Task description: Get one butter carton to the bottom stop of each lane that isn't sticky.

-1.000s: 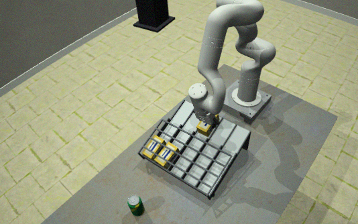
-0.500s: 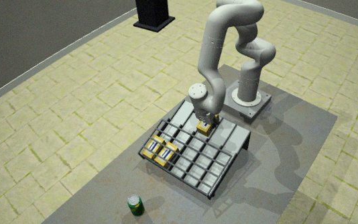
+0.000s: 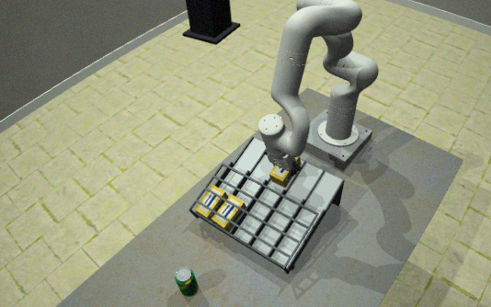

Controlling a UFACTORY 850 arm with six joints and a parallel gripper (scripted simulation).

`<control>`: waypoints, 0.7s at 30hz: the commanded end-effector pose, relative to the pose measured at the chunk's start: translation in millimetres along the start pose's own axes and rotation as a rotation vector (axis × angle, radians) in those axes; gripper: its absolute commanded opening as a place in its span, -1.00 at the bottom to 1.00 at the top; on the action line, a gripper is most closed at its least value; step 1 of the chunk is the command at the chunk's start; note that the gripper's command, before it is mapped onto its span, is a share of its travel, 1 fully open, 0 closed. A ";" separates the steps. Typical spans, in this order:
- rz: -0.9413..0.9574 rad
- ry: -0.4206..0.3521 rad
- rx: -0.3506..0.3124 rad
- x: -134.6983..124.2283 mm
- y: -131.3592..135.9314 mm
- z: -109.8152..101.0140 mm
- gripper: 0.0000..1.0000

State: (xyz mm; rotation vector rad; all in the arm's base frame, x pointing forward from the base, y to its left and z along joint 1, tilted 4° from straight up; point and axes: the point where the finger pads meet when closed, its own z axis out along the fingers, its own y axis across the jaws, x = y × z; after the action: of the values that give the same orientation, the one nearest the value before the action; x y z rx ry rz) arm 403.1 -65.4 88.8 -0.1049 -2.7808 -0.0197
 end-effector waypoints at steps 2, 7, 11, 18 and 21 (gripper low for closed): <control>0.000 -0.002 0.000 -0.6 0.0 -0.8 0.71; 0.000 -0.002 0.000 -0.6 0.0 -0.8 0.71; 0.000 -0.002 0.000 -0.6 0.0 -0.8 0.71; 0.000 -0.002 0.000 -0.6 0.0 -0.8 0.71; 0.000 -0.002 0.000 -0.6 0.0 -0.8 0.74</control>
State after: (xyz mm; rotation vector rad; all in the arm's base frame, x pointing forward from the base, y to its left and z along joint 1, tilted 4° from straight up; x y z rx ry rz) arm 403.1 -65.4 88.8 -0.1049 -2.7808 -0.0197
